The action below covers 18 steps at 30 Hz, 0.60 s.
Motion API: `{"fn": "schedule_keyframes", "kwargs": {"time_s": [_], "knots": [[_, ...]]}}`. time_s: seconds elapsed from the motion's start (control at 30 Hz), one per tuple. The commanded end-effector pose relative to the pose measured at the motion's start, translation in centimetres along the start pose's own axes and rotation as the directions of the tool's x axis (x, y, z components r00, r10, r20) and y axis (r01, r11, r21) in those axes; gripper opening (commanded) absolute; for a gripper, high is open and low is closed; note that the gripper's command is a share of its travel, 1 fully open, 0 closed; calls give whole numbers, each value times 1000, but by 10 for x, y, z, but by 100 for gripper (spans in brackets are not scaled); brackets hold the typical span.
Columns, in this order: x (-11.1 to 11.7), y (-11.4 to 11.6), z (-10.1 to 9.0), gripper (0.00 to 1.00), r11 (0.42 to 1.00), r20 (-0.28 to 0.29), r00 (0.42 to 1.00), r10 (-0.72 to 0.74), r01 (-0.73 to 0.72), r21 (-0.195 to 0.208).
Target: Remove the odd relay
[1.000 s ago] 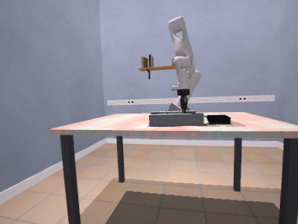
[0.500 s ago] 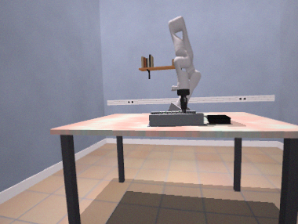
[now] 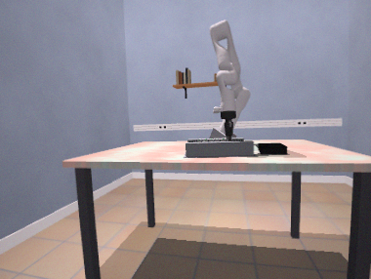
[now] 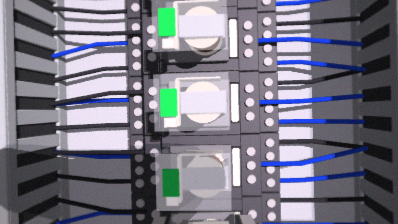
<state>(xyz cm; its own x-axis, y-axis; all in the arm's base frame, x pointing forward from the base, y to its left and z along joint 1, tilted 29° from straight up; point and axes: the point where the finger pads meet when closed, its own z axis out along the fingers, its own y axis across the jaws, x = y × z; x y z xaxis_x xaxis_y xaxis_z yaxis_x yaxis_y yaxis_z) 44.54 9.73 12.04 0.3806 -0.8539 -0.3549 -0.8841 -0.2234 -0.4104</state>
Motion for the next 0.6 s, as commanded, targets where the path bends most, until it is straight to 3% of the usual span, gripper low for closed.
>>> {"fn": "schedule_keyframes", "kwargs": {"time_s": [0.0,0.57], "knots": [[0,-1,0,0,1000,-1,1000,0,0,-7],[0,-2,-1,0,999,-1,1000,0,0,-34]]}}
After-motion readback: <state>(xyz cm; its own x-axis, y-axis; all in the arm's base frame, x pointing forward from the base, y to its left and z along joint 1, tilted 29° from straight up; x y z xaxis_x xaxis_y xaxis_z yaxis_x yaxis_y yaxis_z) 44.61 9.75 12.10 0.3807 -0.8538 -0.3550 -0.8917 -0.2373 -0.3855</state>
